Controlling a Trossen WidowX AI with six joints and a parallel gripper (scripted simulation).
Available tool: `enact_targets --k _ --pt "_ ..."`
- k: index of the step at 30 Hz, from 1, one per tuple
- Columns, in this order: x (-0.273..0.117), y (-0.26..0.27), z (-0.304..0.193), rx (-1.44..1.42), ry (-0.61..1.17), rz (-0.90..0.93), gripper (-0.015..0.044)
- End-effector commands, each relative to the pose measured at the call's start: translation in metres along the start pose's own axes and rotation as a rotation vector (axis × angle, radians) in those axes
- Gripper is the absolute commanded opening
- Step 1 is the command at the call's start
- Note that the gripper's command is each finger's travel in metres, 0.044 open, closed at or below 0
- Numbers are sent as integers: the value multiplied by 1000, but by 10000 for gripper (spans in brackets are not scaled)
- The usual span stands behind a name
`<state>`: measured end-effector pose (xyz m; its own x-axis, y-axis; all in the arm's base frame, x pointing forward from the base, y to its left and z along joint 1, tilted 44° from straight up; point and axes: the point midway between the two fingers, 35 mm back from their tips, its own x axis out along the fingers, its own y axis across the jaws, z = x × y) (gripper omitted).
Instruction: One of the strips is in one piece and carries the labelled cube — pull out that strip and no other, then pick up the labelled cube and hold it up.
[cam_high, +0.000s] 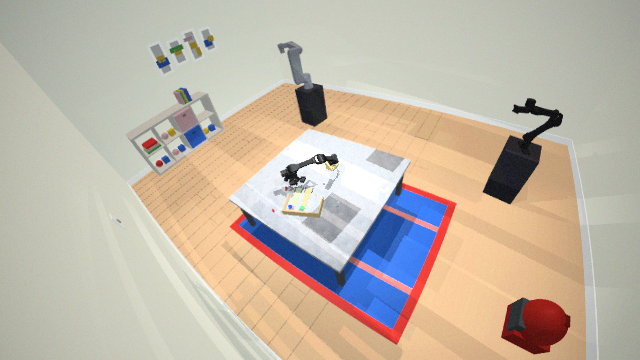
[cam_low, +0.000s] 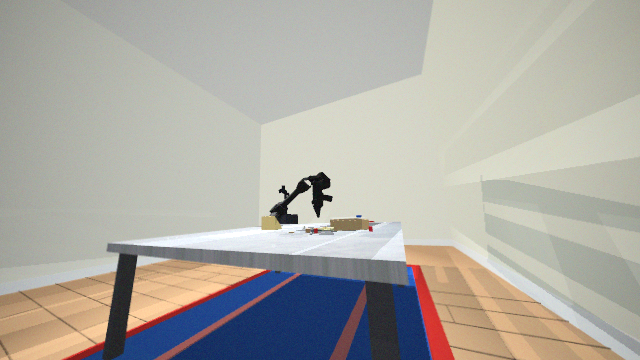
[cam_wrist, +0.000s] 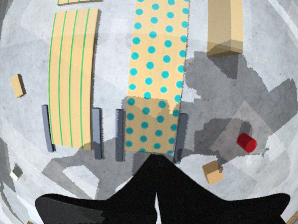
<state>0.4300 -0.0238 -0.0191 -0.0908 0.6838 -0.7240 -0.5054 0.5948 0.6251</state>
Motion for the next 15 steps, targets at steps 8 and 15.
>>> enact_targets --k 8,15 --pt "18 -2 1 -9 4 -3 0" --pt "29 -2 0 -9 4 -3 0"
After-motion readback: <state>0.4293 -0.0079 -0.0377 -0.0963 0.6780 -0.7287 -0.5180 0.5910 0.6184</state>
